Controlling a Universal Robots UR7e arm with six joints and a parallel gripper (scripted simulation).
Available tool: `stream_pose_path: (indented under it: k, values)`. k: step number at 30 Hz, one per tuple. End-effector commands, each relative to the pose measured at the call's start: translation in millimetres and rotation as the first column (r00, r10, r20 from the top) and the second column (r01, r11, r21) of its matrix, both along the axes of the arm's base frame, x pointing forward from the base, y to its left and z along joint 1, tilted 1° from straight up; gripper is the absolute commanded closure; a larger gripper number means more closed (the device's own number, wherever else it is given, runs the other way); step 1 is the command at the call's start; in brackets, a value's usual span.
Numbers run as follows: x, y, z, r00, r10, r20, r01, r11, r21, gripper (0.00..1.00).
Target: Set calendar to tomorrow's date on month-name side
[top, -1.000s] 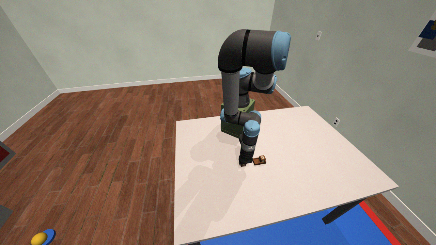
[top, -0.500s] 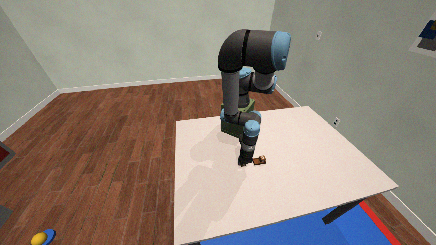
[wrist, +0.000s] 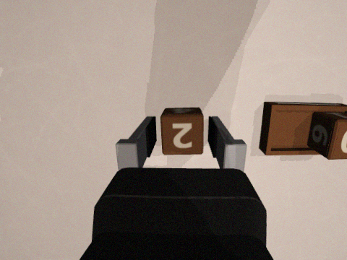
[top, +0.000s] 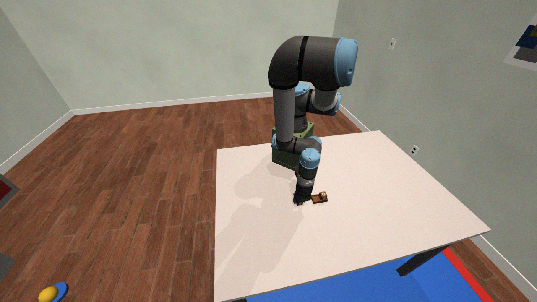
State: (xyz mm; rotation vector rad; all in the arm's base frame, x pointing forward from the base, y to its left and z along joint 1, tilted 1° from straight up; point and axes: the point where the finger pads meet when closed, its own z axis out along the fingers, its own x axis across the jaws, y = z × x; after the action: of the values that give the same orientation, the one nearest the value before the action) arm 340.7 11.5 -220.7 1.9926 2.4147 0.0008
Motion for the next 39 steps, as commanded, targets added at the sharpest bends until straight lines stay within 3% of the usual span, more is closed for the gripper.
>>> stream_pose_path:
  k: [1,9,24,39]
  values:
    - [-0.2,-0.4,7.0,1.0,-0.001,0.001,0.001,1.0,0.0,0.1]
    - [-0.4,-0.3,22.0,1.0,-0.001,0.001,0.001,1.0,0.0,0.1]
    - [-1.1,0.2,72.5,1.0,-0.001,0.001,0.001,1.0,0.0,0.1]
    - [-0.3,0.0,89.8,1.0,-0.001,0.003,0.001,1.0,0.0,0.1]
